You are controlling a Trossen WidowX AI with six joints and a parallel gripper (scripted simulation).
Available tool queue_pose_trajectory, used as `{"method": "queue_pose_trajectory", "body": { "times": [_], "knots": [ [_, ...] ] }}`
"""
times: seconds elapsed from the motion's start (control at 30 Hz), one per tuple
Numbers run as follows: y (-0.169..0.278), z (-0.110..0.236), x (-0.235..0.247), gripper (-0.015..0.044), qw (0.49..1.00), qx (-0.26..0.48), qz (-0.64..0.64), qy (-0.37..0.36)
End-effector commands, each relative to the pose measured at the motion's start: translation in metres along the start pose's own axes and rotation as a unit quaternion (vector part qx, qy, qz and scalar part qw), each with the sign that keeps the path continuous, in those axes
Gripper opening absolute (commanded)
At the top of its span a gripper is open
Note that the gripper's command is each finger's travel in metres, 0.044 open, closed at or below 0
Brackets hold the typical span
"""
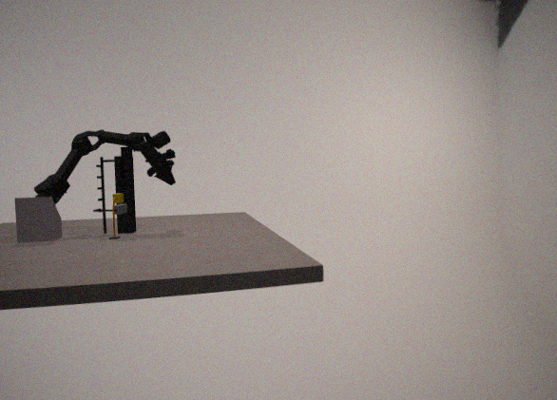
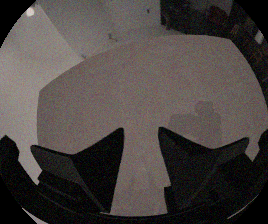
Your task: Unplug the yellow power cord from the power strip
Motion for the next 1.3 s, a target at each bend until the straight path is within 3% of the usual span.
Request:
{"method": "queue_pose_trajectory", "body": {
  "times": [0.0, 0.13, 0.33, 0.47, 0.63, 0.7, 1.27],
  "knots": [
    [-0.021, 0.018, -0.033, 0.0160, 0.998, -0.040, -0.047, 0.028],
    [-0.024, 0.041, -0.073, 0.0160, 0.991, -0.060, -0.092, 0.073],
    [0.024, 0.048, -0.146, 0.0160, 0.948, 0.024, -0.285, 0.140],
    [0.067, 0.058, -0.182, 0.0160, 0.882, 0.090, -0.426, 0.179],
    [0.122, 0.077, -0.205, 0.0160, 0.751, 0.181, -0.596, 0.218],
    [0.131, 0.081, -0.207, 0.0160, 0.722, 0.198, -0.625, 0.224],
    [0.130, 0.080, -0.206, 0.0160, 0.720, 0.199, -0.626, 0.224]
  ]
}}
Point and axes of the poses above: the point midway between the two fingers, 35 mm back from their tips, its own z axis back along the fingers, its own x axis across the jaws, y = z × x, the point moved 1 cm from there along z, back along the fingers, and after that the axes turned 7 degrees about z, right-handed, at the moved point
